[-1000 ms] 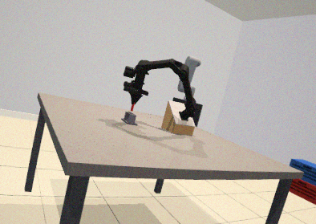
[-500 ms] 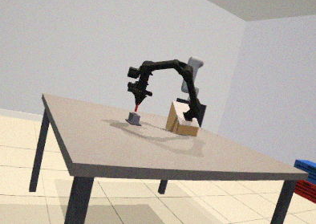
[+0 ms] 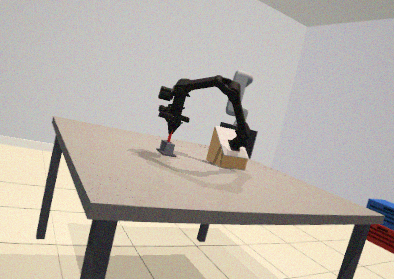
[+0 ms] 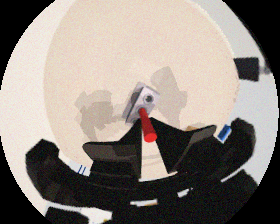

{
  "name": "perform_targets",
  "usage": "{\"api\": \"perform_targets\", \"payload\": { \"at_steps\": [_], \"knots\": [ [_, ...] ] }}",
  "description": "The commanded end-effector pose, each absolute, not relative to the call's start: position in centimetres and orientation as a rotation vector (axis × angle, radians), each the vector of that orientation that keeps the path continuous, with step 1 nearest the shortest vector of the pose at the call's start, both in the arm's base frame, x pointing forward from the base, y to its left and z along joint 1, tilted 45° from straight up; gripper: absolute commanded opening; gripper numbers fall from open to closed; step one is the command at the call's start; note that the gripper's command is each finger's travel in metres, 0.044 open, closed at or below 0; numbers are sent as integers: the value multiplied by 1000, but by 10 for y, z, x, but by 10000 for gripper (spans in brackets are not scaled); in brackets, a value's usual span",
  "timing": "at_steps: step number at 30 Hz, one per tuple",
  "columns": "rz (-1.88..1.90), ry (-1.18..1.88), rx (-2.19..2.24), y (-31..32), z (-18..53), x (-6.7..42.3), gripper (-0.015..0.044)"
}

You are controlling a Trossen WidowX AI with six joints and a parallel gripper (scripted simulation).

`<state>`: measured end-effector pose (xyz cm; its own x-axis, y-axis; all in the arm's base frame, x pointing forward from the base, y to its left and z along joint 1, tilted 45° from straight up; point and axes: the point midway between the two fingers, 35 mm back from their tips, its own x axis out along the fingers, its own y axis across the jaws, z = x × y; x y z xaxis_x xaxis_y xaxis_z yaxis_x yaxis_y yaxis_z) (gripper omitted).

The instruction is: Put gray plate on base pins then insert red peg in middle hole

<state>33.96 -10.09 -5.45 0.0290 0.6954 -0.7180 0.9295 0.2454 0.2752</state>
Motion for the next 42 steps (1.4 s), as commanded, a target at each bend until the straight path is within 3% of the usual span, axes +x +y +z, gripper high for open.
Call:
{"api": "perform_targets", "payload": {
  "at_steps": [1,42],
  "knots": [
    [-372,1729,1513,-98,-56,339,0],
    [-371,1725,1510,-98,-55,342,0]
  ]
}}
